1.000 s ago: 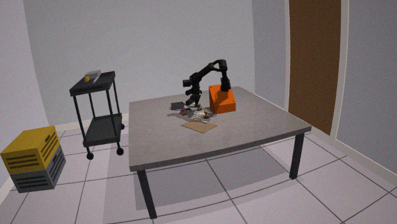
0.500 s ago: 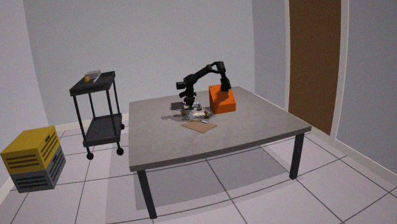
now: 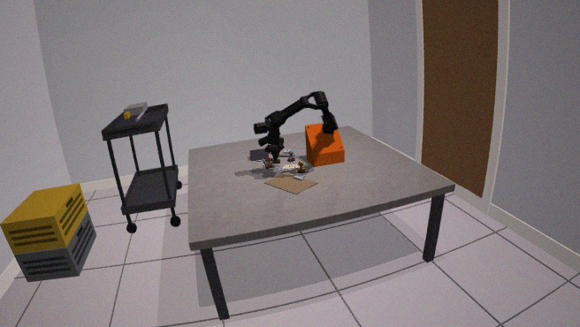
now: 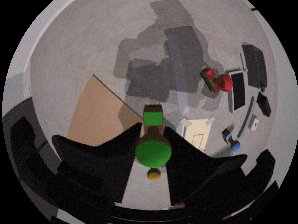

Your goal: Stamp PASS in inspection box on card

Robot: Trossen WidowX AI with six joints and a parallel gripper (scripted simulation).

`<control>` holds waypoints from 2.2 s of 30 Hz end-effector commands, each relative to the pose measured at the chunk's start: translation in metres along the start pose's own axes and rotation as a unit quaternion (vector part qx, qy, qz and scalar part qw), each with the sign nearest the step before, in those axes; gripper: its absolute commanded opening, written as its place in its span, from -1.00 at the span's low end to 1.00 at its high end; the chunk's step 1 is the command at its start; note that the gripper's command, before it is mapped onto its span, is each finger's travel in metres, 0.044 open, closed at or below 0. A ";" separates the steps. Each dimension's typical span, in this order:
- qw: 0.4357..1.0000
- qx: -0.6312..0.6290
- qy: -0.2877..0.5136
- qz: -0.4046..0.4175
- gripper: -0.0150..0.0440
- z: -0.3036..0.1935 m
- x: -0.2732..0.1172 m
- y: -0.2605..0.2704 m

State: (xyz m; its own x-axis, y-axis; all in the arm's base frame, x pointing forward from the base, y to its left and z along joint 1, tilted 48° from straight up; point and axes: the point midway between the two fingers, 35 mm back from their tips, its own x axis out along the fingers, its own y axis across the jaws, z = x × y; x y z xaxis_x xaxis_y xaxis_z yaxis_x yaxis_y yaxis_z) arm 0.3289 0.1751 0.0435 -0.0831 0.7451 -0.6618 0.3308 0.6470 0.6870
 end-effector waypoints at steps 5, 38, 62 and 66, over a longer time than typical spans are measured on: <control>1.000 0.003 0.002 -0.001 -0.49 0.000 0.014 0.000; 1.000 -0.001 0.003 0.003 -0.40 -0.002 0.059 0.001; 1.000 0.003 0.002 -0.001 0.37 0.000 -0.058 0.001; 1.000 0.003 0.002 -0.001 0.37 0.000 -0.058 0.001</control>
State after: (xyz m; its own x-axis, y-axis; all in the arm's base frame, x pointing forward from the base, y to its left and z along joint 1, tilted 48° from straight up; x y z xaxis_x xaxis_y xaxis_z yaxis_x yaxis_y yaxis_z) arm 0.3343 0.1324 0.0811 -0.0815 0.7422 -0.6652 0.3417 0.6478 0.6809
